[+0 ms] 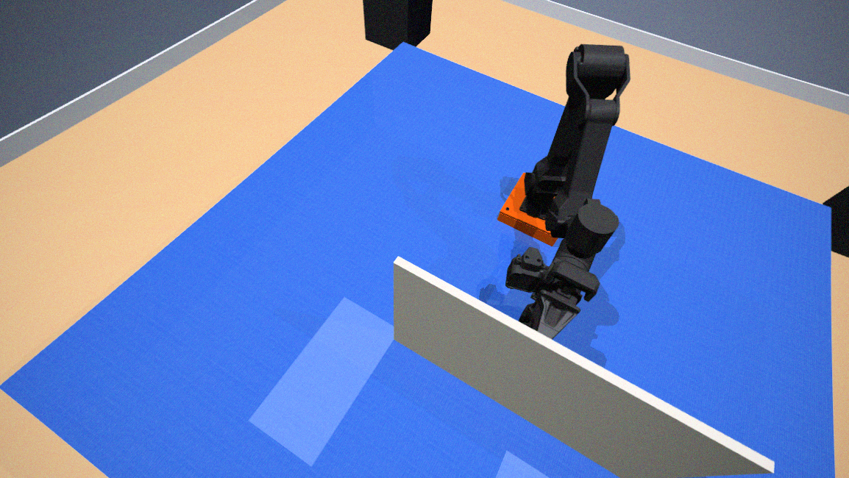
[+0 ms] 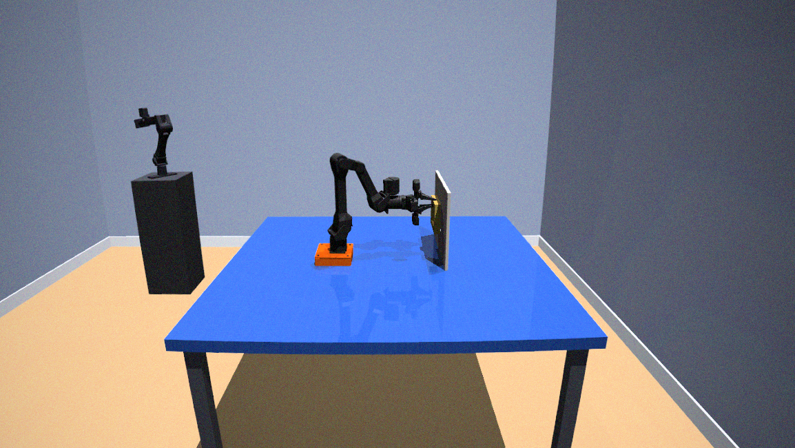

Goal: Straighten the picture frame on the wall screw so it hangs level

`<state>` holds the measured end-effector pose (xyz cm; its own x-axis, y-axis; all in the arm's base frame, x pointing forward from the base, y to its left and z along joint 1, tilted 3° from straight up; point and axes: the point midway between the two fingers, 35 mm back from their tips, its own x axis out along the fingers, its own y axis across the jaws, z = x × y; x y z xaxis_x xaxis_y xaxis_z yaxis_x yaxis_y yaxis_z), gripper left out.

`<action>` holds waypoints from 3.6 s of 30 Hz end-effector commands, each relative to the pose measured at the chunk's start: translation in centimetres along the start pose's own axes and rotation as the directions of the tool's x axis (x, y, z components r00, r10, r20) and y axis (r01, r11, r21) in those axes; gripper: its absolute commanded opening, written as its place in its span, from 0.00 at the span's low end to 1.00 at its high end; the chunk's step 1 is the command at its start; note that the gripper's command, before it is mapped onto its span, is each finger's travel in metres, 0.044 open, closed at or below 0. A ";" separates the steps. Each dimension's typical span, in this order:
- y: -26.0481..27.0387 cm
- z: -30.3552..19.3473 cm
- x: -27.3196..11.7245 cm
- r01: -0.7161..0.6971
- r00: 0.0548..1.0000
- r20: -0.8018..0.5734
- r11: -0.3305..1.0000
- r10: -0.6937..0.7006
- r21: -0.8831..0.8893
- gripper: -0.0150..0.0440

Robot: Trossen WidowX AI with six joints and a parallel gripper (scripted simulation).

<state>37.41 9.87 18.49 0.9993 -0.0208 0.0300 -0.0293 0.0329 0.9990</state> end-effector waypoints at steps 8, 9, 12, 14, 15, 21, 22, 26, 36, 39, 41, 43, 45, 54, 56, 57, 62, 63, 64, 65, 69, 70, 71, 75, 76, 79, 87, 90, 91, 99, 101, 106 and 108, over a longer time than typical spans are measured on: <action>0.0 0.0 0.0 0.000 1.000 0.000 1.000 0.000 -0.015 0.48; 0.0 0.0 0.0 0.000 1.000 0.000 1.000 0.000 -0.015 0.52; 0.0 0.0 0.0 0.000 1.000 0.000 1.000 0.000 -0.015 0.65; 0.0 0.0 0.0 0.000 1.000 0.000 1.000 0.000 -0.015 0.69; 0.0 0.0 0.0 0.000 1.000 0.000 1.000 0.000 -0.015 0.69; 0.1 -0.6 -4.6 0.002 1.000 0.000 0.985 -0.002 0.172 0.69; 0.0 -0.6 -5.8 0.002 1.000 0.001 0.974 -0.002 0.225 0.69; -0.7 -0.1 -9.8 0.004 1.000 0.001 0.919 -0.004 0.394 0.69; 0.9 -1.3 -11.9 0.001 1.000 -0.003 0.928 0.001 0.372 0.69; 1.9 -1.6 -14.2 0.000 1.000 -0.003 0.926 0.001 0.378 0.69; 2.4 -1.5 -15.8 0.001 1.000 -0.003 0.924 0.000 0.382 0.69; 2.8 -1.1 -17.3 0.003 1.000 -0.002 0.921 -0.003 0.388 0.69; 3.0 -0.6 -18.6 0.007 1.000 -0.001 0.919 -0.007 0.395 0.69; 3.3 0.0 -19.8 0.012 1.000 -0.003 0.914 -0.012 0.405 0.69; 3.2 0.2 -20.1 0.013 1.000 0.000 0.916 -0.014 0.402 0.69; 3.2 0.2 -20.1 0.013 1.000 0.000 0.916 -0.014 0.402 0.69; 3.2 0.2 -20.1 0.013 1.000 0.000 0.916 -0.014 0.402 0.69; 3.2 0.2 -20.1 0.013 1.000 0.000 0.916 -0.014 0.402 0.69; 3.2 0.2 -20.1 0.013 1.000 0.000 0.916 -0.014 0.402 0.69; 3.2 0.2 -20.1 0.013 1.000 0.000 0.916 -0.014 0.402 0.69; 3.2 0.2 -20.1 0.013 1.000 0.000 0.916 -0.014 0.402 0.69; 3.2 0.2 -20.1 0.013 1.000 0.000 0.916 -0.014 0.402 0.69; 3.2 0.2 -20.1 0.013 1.000 0.000 0.916 -0.014 0.402 0.69; 3.2 0.2 -20.1 0.013 1.000 0.000 0.916 -0.014 0.402 0.69; 3.2 0.2 -20.1 0.013 1.000 0.000 0.916 -0.014 0.402 0.69; 3.2 0.2 -20.1 0.013 1.000 0.000 0.916 -0.014 0.402 0.69; 3.2 0.2 -20.1 0.013 1.000 0.000 0.916 -0.014 0.402 0.69; 3.2 0.2 -20.1 0.013 1.000 0.000 0.916 -0.014 0.402 0.69; 3.2 0.2 -20.1 0.013 1.000 0.000 0.916 -0.014 0.402 0.69; 3.2 0.2 -20.1 0.013 1.000 0.000 0.916 -0.014 0.402 0.69; 3.2 0.2 -20.1 0.013 1.000 0.000 0.916 -0.014 0.402 0.69; 3.2 0.2 -20.1 0.013 1.000 0.000 0.916 -0.014 0.402 0.69; 3.2 0.2 -20.1 0.013 1.000 0.000 0.916 -0.014 0.402 0.69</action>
<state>17.22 10.25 21.12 0.9997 -0.0187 0.0164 -0.0222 -0.3765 0.9261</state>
